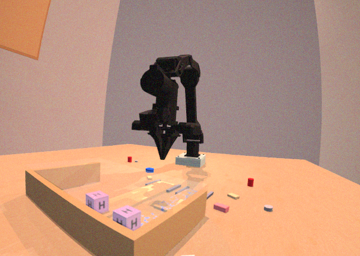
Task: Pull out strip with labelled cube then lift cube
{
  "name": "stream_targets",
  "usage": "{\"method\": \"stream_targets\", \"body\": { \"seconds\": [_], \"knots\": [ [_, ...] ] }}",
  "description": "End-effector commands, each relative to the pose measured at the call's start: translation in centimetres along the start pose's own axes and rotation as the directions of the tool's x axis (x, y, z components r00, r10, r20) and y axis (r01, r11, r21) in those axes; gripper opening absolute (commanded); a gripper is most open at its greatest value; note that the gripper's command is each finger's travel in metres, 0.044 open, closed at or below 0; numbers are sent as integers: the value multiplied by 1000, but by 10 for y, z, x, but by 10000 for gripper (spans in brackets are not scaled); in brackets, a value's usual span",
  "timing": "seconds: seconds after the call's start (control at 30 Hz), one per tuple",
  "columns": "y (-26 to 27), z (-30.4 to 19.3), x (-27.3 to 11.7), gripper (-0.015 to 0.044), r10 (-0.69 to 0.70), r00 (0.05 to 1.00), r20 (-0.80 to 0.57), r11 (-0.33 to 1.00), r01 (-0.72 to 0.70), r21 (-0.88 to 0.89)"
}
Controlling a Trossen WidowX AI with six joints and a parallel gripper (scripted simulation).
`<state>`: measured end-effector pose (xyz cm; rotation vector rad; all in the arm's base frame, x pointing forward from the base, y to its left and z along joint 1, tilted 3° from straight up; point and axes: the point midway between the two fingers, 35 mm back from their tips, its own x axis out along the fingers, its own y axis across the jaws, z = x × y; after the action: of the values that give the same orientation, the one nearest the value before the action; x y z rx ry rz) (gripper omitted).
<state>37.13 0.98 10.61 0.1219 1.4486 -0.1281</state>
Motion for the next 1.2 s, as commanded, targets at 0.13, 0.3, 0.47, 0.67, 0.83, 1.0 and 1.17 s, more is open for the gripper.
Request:
{"method": "stream_targets", "body": {
  "seconds": [0.13, 0.3, 0.47, 0.67, 0.83, 1.0, 1.17],
  "knots": [
    [0, 2, 5, 0, -7, 1000, -22, 1000, 7, 13],
    [0, 2, 13, 0, -7, 1000, -22, 1000, 7, 13],
    [0, 3, 22, 0, -7, 1000, -22, 1000, 7, 13],
    [0, 2, 32, 0, -7, 1000, -22, 1000, 7, 13],
    [1, 2, 40, 0, -7, 1000, -22, 1000, 7, 13],
    [1, 1, 48, 0, -7, 1000, -23, 1000, 7, 13],
    [1, 0, 56, 0, -7, 1000, -23, 1000, 7, 13]
  ]
}}
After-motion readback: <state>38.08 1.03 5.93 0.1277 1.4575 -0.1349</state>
